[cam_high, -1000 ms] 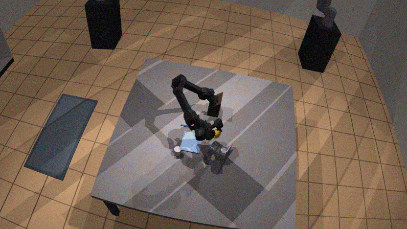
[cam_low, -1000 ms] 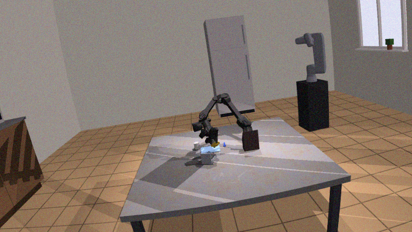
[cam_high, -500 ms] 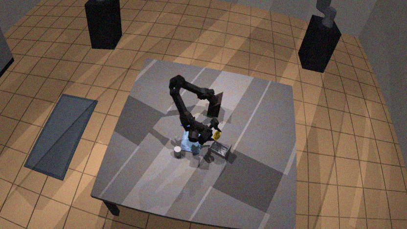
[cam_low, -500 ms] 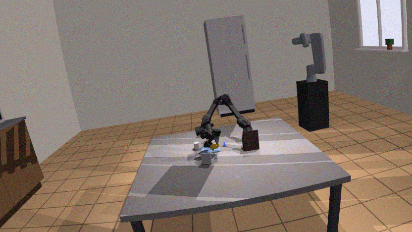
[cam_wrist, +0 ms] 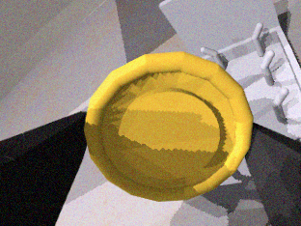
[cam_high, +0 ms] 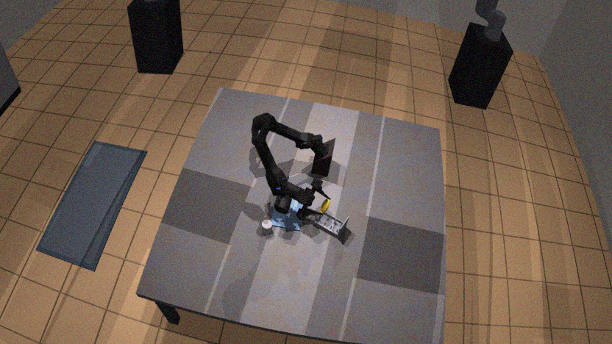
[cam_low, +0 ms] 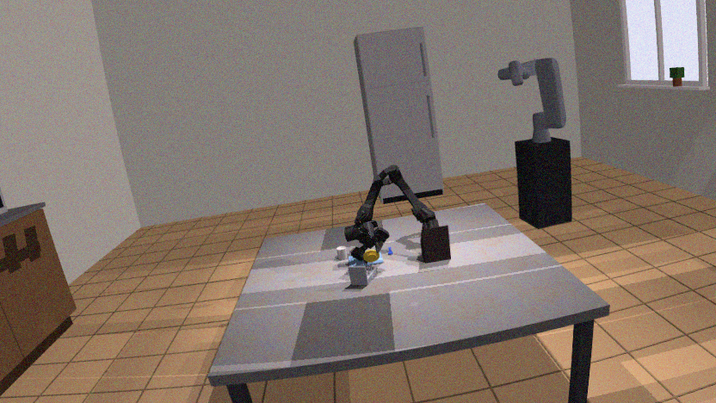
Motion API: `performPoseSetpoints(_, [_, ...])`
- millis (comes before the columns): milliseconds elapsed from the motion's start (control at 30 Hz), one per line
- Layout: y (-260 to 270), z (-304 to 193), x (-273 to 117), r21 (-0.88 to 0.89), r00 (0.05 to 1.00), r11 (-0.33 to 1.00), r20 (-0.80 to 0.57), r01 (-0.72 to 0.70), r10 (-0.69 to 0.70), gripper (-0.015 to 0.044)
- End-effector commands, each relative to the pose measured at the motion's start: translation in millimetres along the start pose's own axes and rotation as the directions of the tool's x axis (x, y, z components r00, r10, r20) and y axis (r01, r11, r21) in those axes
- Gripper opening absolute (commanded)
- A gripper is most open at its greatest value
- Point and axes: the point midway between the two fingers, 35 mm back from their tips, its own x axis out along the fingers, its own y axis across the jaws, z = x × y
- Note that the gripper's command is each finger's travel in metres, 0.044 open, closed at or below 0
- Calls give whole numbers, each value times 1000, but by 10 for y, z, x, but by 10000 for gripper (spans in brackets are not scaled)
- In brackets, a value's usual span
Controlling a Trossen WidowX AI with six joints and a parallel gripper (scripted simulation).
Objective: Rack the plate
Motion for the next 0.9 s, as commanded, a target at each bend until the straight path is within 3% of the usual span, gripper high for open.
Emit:
performPoseSetpoints(0, [-14, -9, -19, -84, 998, 996, 65, 10, -4, 0])
performPoseSetpoints(567, [-137, -109, -166, -432, 936, 874, 345, 223, -68, 0])
performPoseSetpoints(867, [-166, -148, -236, -515, 899, 791, 427, 331, -98, 0])
